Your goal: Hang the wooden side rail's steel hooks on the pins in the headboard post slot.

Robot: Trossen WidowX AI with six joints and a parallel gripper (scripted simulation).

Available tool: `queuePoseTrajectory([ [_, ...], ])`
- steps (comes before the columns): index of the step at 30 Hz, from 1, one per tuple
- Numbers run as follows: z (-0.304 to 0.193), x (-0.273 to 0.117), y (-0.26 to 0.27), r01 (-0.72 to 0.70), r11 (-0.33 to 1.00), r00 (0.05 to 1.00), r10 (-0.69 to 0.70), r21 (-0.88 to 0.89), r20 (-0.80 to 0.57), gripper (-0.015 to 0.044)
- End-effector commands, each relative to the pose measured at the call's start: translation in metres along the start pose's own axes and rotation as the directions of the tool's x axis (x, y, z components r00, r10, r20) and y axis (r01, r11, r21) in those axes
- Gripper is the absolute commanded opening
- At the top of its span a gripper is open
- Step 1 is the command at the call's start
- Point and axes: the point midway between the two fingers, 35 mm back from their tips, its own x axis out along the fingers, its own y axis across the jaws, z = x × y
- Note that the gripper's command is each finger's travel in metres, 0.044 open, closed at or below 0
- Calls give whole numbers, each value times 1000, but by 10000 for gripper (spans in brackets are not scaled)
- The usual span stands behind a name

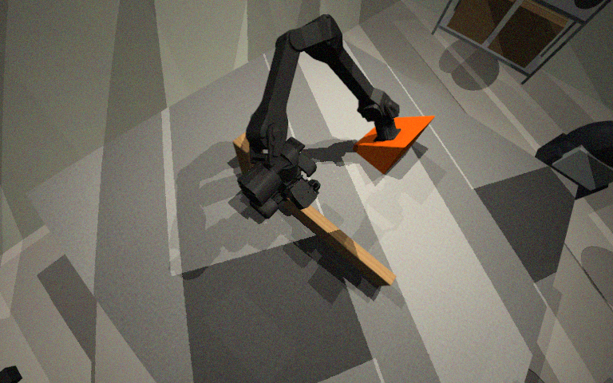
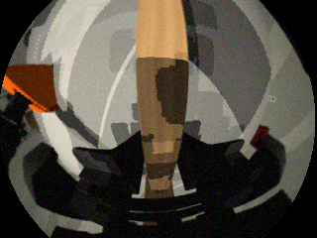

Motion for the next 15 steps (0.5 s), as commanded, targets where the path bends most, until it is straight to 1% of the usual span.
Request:
queuePoseTrajectory([
  [1,-3,-7,-4,19,1000,1000,-19,4,2,0],
  [15,-4,-7,-5,19,1000,1000,-19,4,2,0],
])
